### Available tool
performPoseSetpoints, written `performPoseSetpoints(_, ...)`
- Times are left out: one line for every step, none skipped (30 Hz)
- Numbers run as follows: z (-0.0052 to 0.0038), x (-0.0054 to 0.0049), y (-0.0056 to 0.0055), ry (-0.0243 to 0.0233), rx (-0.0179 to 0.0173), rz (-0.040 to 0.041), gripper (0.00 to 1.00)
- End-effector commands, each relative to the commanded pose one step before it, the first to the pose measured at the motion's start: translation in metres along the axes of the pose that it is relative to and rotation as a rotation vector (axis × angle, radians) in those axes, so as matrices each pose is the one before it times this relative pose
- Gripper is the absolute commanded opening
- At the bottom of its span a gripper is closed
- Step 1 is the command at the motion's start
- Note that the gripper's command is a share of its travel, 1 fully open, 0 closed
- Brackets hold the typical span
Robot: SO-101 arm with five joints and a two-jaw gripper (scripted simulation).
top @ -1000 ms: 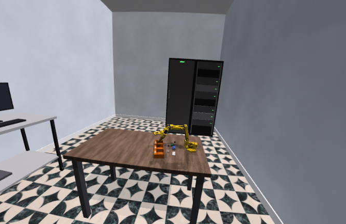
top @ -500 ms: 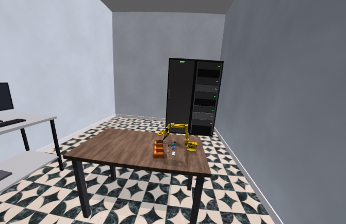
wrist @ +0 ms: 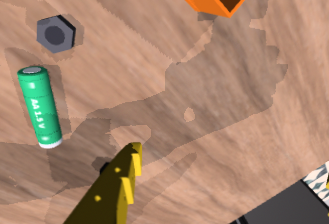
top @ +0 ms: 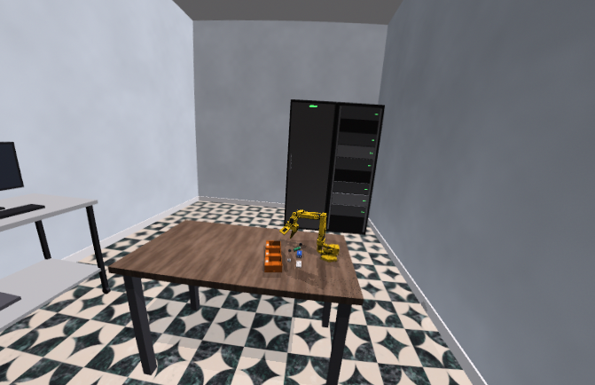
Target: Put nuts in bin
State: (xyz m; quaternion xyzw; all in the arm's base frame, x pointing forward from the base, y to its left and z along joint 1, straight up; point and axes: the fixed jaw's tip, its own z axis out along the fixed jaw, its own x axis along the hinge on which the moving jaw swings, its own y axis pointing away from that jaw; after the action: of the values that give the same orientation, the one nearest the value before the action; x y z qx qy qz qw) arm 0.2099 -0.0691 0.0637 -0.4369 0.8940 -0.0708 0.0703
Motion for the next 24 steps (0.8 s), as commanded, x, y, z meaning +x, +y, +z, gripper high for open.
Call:
performPoseSetpoints(-0.010382, 0.01661, -0.00157, 0.00698, 0.02626, -0.07127, 0.4)
performPoseSetpoints(0.000142, 0.00417, 0.00171, 0.00541, -0.00986, -0.01569, 0.39)
performPoseSetpoints(0.00014, 0.00396, 0.00179, 0.00478, -0.00978, -0.01526, 0.38)
performPoseSetpoints(0.000147, 0.00375, 0.00186, 0.00418, -0.00963, -0.01474, 0.37)
performPoseSetpoints(0.000154, 0.00354, 0.0019, 0.00362, -0.00946, -0.01422, 0.36)
performPoseSetpoints(0.000158, 0.00334, 0.00193, 0.00313, -0.00923, -0.01373, 0.35)
performPoseSetpoints(0.000158, 0.00313, 0.00195, 0.0026, -0.00899, -0.01317, 0.34)
performPoseSetpoints(0.0, 0.0, 0.0, 0.0, 0.0, 0.0, 0.34)
performPoseSetpoints(0.0, 0.0, 0.0, 0.0, 0.0, 0.0, 0.34)
performPoseSetpoints(0.00016, 0.00293, 0.00195, 0.00219, -0.00866, -0.01267, 0.33)
performPoseSetpoints(0.000156, 0.00273, 0.00194, 0.00175, -0.00839, -0.01211, 0.32)
performPoseSetpoints(0.000159, 0.00255, 0.00191, 0.00139, -0.00801, -0.01154, 0.31)
performPoseSetpoints(0.00016, 0.00236, 0.00188, 0.00103, -0.00769, -0.01101, 0.3)
performPoseSetpoints(0.000152, 0.00218, 0.00183, 0.00076, -0.0073, -0.01044, 0.3)
performPoseSetpoints(0.000154, 0.00201, 0.00177, 0.0005, -0.00692, -0.00987, 0.29)
performPoseSetpoints(0.000147, 0.00185, 0.00171, 0.00029, -0.00653, -0.0093, 0.28)
performPoseSetpoints(0.000144, 0.0017, 0.00162, 0.00009, -0.00612, -0.00871, 0.28)
performPoseSetpoints(0.00014, 0.00155, 0.00155, -0.00005, -0.00573, -0.00817, 0.27)
performPoseSetpoints(0.000133, 0.00141, 0.00146, -0.00019, -0.00532, -0.00757, 0.27)
performPoseSetpoints(0.000124, 0.00128, 0.00137, -0.0003, -0.00491, -0.00704, 0.26)
performPoseSetpoints(0.000114, 0.00115, 0.00128, -0.00038, -0.00453, -0.00647, 0.26)
performPoseSetpoints(0.000109, 0.00103, 0.00119, -0.00039, -0.00412, -0.00591, 0.25)
performPoseSetpoints(0.000101, 0.00092, 0.00108, -0.00044, -0.00374, -0.0054, 0.25)
performPoseSetpoints(0.000094, 0.00082, 0.00099, -0.00045, -0.00337, -0.00487, 0.24)
